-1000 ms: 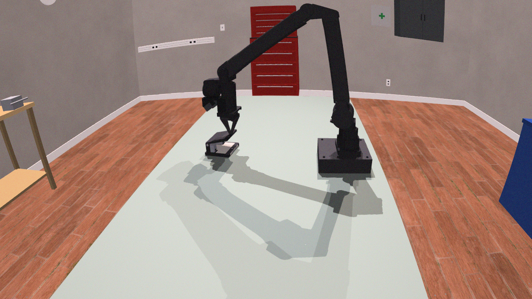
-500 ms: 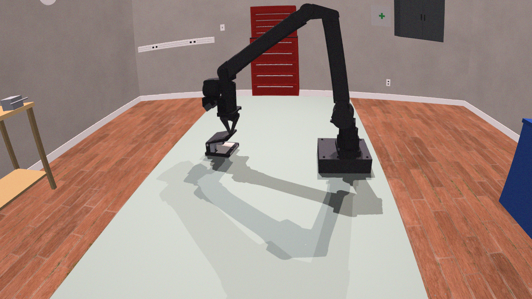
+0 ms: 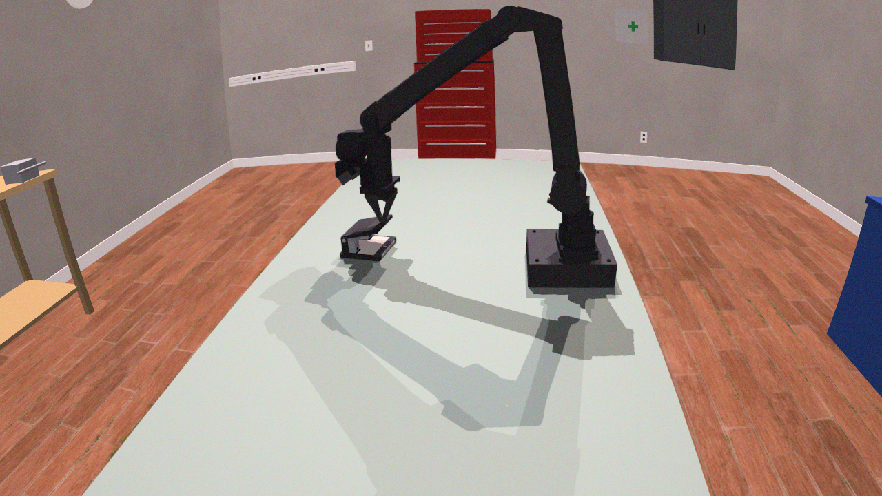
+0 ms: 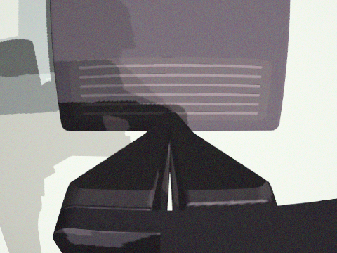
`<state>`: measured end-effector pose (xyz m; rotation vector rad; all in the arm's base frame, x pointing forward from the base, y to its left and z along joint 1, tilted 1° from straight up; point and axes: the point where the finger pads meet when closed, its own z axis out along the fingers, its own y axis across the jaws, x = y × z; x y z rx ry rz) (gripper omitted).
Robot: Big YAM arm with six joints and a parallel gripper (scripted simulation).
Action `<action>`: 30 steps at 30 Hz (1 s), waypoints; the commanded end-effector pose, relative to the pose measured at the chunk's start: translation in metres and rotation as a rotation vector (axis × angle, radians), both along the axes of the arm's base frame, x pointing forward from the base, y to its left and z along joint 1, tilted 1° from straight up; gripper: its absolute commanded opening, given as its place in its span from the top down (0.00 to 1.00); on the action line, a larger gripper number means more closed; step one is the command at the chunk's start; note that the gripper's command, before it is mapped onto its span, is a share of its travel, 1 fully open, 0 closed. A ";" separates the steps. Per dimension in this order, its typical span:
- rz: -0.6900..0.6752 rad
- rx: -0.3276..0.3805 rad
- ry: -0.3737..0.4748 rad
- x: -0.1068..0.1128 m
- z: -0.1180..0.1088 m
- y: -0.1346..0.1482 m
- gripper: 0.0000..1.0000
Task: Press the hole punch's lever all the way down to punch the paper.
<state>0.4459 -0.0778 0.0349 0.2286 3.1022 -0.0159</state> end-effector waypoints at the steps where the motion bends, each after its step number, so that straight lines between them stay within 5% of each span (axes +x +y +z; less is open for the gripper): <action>1: -0.005 0.003 0.020 0.001 -0.031 -0.007 1.00; 30: -0.003 0.003 0.020 0.001 -0.041 -0.006 1.00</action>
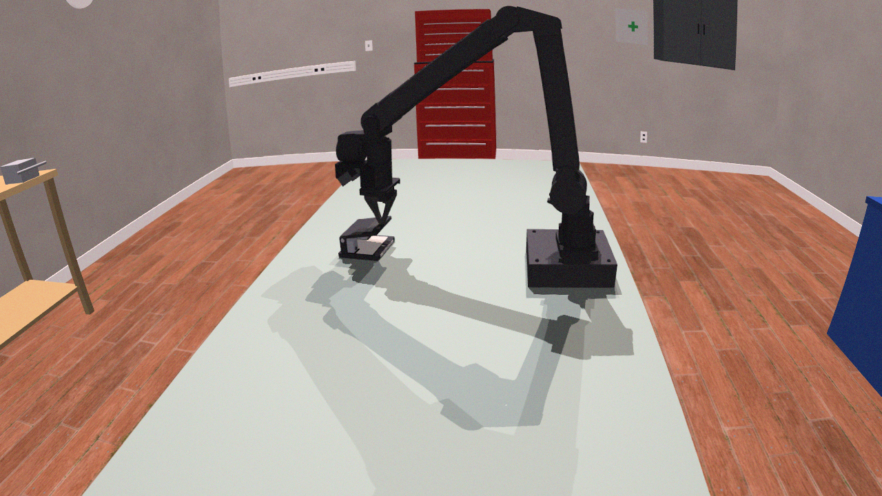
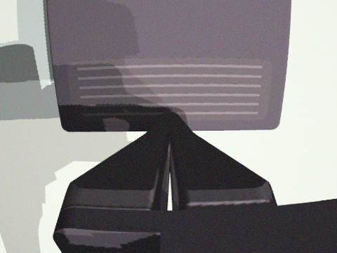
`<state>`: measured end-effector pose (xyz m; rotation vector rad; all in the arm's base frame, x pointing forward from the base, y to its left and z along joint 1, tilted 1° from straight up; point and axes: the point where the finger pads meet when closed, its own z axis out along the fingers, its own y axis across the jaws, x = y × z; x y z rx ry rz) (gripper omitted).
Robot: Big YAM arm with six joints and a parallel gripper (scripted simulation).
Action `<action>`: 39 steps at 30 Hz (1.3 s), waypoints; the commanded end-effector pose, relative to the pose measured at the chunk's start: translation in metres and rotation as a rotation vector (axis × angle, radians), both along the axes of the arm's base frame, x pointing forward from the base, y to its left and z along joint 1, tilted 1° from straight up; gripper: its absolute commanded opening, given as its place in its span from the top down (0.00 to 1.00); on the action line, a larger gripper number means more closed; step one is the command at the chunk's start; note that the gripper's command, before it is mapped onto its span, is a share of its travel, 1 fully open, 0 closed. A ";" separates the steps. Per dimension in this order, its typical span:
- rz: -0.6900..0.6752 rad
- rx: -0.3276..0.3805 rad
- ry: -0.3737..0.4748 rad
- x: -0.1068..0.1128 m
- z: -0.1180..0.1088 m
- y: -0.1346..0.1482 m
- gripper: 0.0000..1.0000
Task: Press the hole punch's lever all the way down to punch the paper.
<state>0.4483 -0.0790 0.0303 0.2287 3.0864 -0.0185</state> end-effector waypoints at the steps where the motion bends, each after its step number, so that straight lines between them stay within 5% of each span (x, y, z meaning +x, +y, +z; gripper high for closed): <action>1: -0.002 0.006 0.036 -0.001 -0.036 -0.005 1.00; 39: -0.002 0.006 0.036 -0.002 -0.046 -0.005 1.00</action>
